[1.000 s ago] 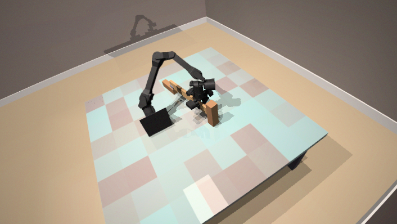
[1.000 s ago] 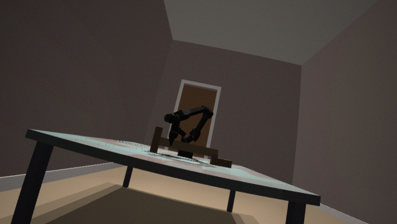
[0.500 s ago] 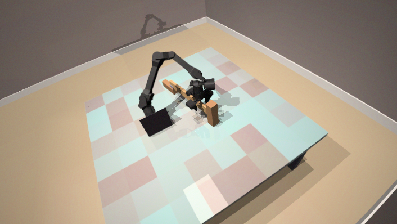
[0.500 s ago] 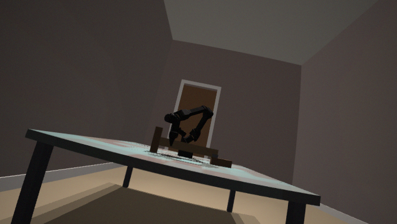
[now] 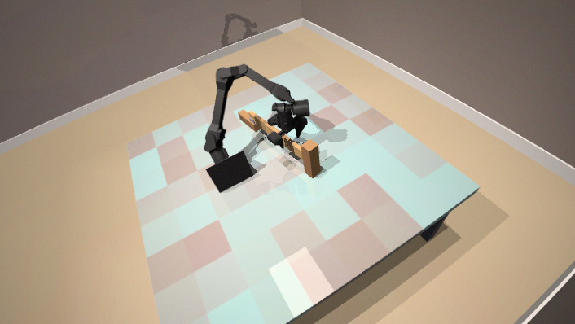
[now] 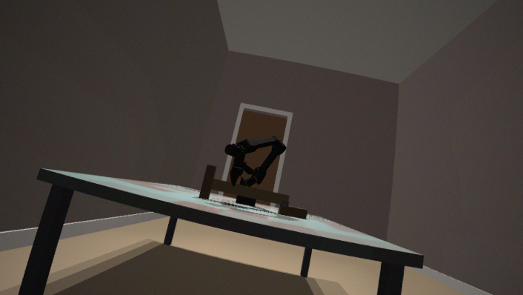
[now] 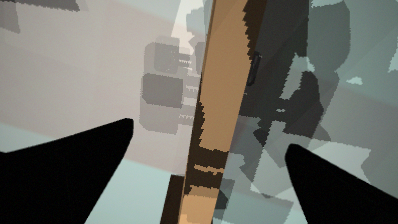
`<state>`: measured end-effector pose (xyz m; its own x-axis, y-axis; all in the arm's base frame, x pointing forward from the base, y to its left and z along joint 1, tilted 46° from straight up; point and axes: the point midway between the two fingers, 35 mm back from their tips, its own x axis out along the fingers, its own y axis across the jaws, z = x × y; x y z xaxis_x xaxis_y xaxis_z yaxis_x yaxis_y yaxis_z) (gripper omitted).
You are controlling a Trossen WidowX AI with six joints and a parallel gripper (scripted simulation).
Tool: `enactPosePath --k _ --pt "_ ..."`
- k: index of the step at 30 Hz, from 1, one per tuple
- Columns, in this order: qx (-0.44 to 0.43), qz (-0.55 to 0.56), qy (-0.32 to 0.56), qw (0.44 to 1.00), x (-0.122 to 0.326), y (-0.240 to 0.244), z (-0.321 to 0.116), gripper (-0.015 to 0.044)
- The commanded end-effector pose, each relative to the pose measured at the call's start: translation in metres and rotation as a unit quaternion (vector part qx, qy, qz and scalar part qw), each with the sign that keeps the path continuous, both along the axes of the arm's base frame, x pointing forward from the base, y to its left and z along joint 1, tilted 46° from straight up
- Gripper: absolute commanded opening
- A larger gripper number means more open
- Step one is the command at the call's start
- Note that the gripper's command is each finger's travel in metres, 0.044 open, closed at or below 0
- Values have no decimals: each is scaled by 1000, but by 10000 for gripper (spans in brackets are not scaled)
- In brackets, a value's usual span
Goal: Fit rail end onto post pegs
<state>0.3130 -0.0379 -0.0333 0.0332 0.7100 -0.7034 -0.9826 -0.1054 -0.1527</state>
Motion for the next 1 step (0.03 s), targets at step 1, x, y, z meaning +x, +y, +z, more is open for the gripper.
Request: enactPosePath --k 1 --pt "-1 2 1 1000 -1 0 1 440"
